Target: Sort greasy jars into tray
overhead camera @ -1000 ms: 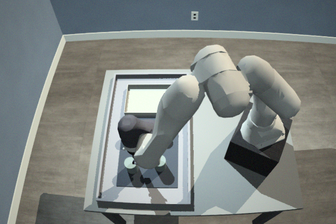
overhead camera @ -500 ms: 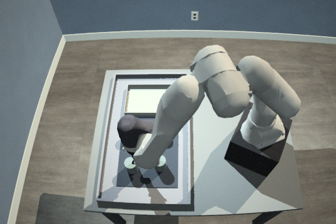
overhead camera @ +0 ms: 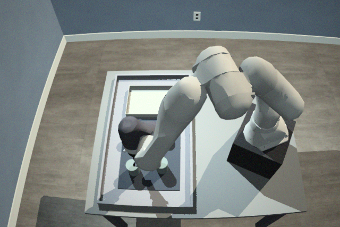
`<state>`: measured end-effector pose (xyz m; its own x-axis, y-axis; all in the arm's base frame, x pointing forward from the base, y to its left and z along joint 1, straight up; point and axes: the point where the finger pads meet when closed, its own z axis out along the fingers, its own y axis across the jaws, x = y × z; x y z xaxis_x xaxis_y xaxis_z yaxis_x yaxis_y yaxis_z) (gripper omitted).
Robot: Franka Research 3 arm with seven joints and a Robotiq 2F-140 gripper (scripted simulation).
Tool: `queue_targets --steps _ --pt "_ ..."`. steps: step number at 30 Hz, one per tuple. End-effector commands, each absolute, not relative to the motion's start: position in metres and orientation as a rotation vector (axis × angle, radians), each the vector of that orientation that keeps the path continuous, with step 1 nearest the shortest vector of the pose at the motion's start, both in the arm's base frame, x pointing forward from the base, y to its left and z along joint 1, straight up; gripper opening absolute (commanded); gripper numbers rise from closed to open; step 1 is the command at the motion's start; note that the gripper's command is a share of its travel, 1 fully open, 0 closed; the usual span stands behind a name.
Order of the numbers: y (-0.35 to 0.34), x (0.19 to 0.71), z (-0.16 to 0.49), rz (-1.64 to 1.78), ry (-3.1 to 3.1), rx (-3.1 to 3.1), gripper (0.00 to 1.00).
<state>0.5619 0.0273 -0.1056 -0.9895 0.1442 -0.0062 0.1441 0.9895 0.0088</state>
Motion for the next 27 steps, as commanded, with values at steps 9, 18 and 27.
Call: queue_targets --steps 9,18,27 --pt "0.0249 0.5628 -0.106 0.01 3.13 0.225 0.0" --pt "0.0247 0.564 -0.1051 0.01 3.13 0.225 0.0" --pt "0.0246 0.5649 -0.1044 0.01 3.13 0.225 0.0"
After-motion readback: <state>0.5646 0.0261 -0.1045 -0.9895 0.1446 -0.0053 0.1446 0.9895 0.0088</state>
